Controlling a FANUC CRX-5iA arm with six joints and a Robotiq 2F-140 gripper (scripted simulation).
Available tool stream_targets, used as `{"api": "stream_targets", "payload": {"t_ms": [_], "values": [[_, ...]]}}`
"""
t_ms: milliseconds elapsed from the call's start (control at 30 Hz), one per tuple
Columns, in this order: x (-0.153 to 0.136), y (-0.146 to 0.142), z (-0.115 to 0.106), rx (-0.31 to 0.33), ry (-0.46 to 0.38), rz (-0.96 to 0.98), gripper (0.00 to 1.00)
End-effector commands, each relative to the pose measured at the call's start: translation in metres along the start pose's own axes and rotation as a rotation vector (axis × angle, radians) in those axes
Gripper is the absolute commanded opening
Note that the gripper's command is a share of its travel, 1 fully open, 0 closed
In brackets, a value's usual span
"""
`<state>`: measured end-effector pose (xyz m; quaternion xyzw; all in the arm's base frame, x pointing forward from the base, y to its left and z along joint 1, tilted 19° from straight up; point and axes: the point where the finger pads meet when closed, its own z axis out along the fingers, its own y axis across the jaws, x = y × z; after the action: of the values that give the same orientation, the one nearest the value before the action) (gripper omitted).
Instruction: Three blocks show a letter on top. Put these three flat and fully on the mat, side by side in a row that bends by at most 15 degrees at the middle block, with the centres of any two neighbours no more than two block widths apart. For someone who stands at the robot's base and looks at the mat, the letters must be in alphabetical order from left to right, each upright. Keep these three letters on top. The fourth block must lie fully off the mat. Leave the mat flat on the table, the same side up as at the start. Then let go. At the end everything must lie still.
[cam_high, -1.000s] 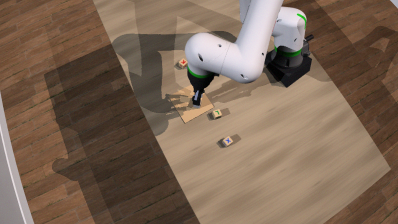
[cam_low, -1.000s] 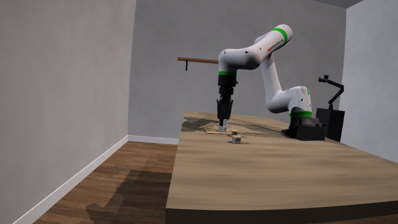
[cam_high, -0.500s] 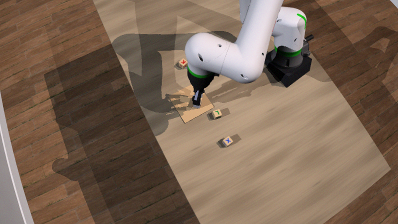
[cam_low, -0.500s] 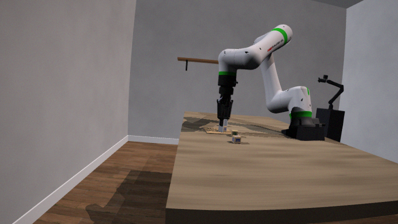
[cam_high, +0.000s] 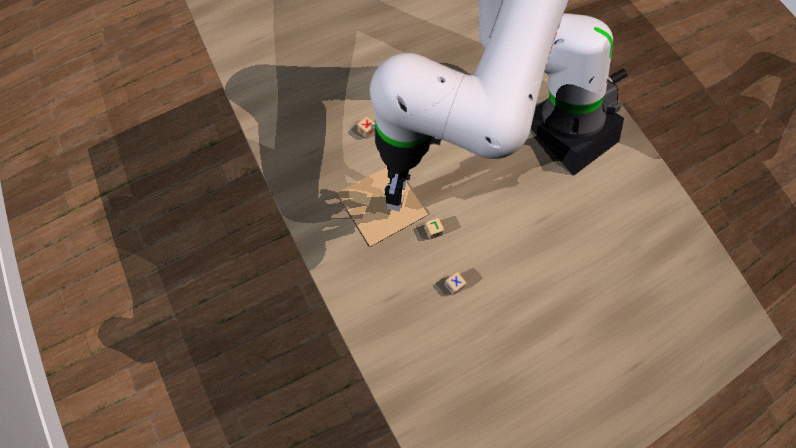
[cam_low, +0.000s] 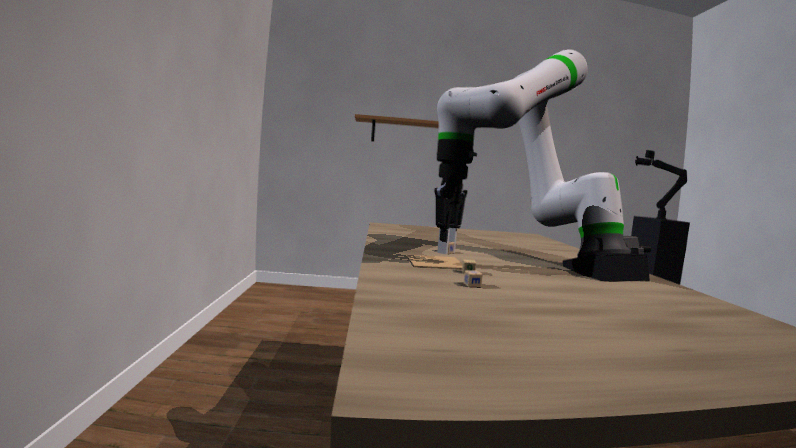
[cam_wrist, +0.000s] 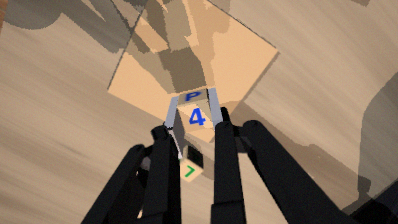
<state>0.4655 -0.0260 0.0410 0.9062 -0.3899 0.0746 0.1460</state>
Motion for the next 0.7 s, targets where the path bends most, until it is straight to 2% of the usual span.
{"api": "stream_targets", "payload": {"t_ms": [0,200,400,667], "values": [[0.0,0.0,-0.022,0.0,0.0,0.0,0.16],[0.0,0.0,-0.062,0.0,0.0,0.0,0.16],[0.0,0.0,-0.072,0.0,0.0,0.0,0.16],[0.0,0.0,-0.073,0.0,0.0,0.0,0.16]]}}
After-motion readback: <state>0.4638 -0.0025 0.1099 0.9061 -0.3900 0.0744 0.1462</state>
